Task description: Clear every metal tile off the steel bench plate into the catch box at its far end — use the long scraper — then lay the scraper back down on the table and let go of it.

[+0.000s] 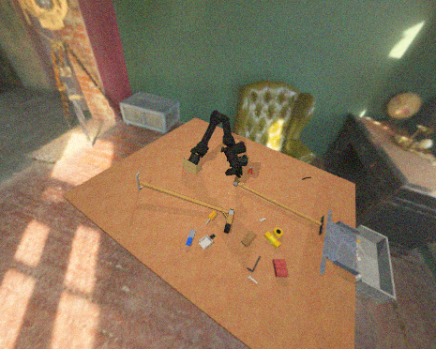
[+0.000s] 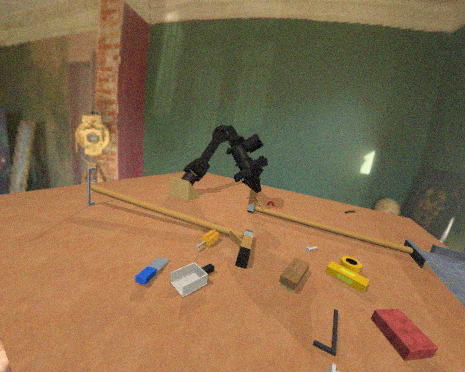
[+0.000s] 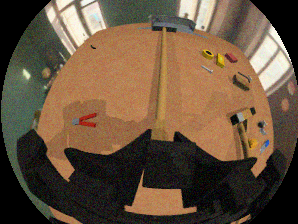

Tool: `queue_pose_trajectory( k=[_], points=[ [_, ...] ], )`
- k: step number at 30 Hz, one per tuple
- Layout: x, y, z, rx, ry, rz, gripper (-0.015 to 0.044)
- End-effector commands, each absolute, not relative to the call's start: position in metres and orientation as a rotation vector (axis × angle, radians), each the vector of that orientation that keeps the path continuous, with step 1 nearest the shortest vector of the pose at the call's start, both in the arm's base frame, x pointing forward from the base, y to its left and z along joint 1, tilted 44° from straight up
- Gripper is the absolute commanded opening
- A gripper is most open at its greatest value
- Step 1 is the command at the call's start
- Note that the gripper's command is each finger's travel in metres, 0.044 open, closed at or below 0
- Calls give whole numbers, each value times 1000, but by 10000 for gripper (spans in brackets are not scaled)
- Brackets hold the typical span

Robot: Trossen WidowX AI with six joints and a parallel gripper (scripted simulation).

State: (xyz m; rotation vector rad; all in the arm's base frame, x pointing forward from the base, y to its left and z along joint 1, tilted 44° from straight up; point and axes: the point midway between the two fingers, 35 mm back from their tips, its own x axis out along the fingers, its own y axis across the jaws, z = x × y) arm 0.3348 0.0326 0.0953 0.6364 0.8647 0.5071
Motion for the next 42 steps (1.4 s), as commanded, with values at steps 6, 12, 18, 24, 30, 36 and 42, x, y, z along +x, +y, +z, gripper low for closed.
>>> queue_pose_trajectory(
  k=[6, 12, 18, 24, 30, 36, 42],
  points=[
    [335, 23, 88, 634, 860, 500, 0],
    [334, 17, 82, 636, 863, 496, 0],
    [333, 12, 76, 638, 866, 493, 0],
    [332, 7, 71, 640, 869, 489, 0],
    [332, 4, 67, 642, 870, 486, 0],
    [335, 2, 66, 642, 869, 484, 0],
    [344, 2, 65, 643, 868, 482, 0]
  ],
)
